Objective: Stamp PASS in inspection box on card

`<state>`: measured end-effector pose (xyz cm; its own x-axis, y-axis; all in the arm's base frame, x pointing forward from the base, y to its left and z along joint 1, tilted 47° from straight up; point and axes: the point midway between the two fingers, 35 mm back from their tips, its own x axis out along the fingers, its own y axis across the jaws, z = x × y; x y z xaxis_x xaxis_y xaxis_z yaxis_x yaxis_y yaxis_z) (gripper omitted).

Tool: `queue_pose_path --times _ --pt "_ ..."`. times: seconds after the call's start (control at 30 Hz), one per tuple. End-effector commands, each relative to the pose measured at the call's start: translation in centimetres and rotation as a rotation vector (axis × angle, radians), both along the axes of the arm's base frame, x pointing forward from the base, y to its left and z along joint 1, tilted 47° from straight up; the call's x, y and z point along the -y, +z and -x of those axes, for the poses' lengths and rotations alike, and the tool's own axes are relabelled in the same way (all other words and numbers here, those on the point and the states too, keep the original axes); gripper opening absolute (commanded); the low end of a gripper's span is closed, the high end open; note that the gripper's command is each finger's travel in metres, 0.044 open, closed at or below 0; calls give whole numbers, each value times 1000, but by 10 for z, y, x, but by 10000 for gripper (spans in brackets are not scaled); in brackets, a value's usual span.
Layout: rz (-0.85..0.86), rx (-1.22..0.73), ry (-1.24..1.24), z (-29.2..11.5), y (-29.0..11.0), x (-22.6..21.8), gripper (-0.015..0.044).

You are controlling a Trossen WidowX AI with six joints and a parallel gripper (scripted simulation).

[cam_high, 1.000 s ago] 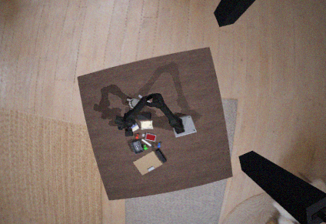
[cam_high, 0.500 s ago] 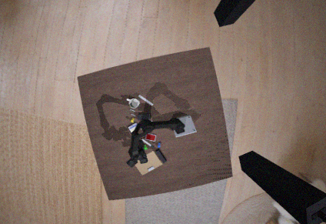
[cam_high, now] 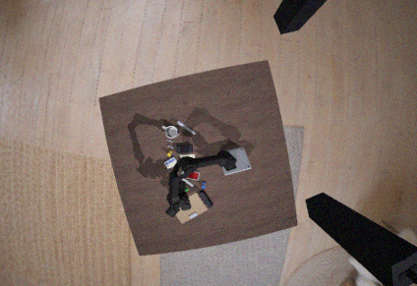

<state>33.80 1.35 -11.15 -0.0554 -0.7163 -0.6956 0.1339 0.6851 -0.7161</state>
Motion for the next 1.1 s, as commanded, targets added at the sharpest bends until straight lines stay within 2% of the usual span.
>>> queue_pose_path --times 0.0,1.07 --pt "7 -8 1 2 -6 6 218" --pt "10 -9 1 6 -41 44 218"
